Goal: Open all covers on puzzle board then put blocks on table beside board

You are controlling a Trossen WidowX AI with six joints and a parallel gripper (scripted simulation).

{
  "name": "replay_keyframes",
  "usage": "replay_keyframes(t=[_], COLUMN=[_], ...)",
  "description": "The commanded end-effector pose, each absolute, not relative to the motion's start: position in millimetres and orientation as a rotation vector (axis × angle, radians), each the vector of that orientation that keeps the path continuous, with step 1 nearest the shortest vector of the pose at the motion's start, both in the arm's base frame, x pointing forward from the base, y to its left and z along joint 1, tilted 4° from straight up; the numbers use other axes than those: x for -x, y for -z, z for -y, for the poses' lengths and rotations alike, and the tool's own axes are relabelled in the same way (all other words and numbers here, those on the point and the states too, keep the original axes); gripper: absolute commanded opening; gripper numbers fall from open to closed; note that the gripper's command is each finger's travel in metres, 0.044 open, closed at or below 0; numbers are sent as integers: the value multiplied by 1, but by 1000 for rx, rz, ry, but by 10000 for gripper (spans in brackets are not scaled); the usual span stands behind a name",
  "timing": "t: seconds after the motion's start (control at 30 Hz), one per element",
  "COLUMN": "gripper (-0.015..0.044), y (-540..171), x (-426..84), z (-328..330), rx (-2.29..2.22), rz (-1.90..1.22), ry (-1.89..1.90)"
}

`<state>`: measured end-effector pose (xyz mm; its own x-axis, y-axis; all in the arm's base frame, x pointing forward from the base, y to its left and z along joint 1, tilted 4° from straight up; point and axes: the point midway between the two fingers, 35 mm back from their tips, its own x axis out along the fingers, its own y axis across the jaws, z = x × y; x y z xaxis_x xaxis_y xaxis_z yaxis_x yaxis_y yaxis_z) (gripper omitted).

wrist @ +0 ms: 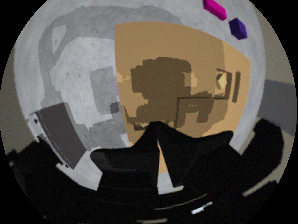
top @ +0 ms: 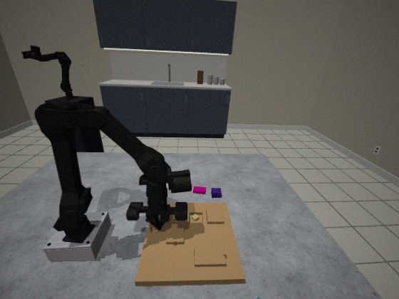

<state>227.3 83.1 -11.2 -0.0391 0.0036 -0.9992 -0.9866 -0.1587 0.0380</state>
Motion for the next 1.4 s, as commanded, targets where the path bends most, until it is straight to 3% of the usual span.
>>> replay_keyframes(t=[0.0,1.37], gripper=[0,0], y=[11,11], x=[-227,-217], z=[-88,-128], rx=[1298,1295], rz=[-1152,-1150], ry=[-1360,-1363])
